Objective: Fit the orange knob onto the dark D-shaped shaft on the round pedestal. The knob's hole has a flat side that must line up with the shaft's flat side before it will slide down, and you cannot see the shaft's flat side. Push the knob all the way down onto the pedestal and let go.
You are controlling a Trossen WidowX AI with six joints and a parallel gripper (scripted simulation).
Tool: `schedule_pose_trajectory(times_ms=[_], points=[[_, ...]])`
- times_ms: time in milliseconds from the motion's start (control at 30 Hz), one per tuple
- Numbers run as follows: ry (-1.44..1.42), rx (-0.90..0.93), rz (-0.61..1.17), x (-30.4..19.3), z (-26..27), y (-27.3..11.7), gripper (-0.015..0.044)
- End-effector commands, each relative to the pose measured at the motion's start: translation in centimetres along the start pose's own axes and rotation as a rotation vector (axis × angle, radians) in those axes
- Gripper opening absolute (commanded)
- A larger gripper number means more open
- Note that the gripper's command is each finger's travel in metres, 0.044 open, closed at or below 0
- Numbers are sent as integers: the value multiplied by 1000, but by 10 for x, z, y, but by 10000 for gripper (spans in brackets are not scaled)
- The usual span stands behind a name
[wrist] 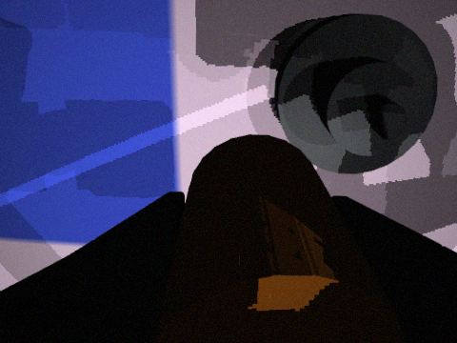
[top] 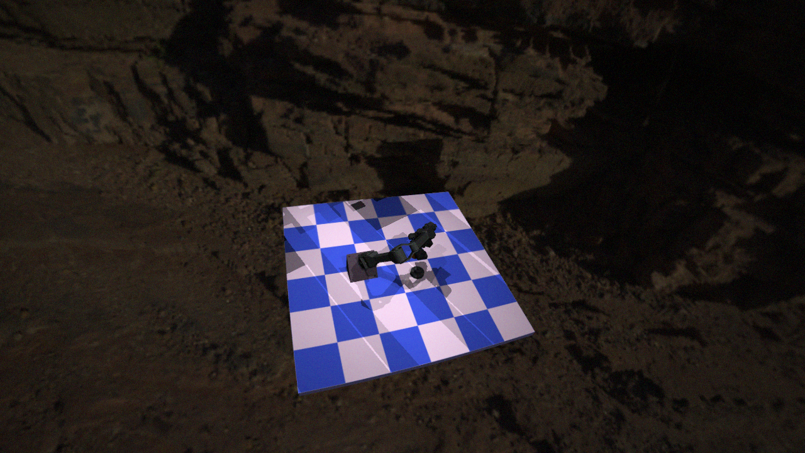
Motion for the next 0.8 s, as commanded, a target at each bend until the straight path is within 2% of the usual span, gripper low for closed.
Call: schedule_pose_trajectory(times_ms=[0, 433, 767], points=[[5, -8, -13, 1, -15, 1, 0], [-2, -39, -6, 2, -52, 12, 0], [-2, -40, -6, 2, -54, 22, 0]])
Point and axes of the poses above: the point midway between the two fingers, 35 mm back from their tips, its own y axis out along the fingers, its own z axis across the jaws, x = y × z, the point moved 8 cm from there along -y, back along the fingers, and after that the axes turned 12 degrees about -y, right-handed, at the moved point
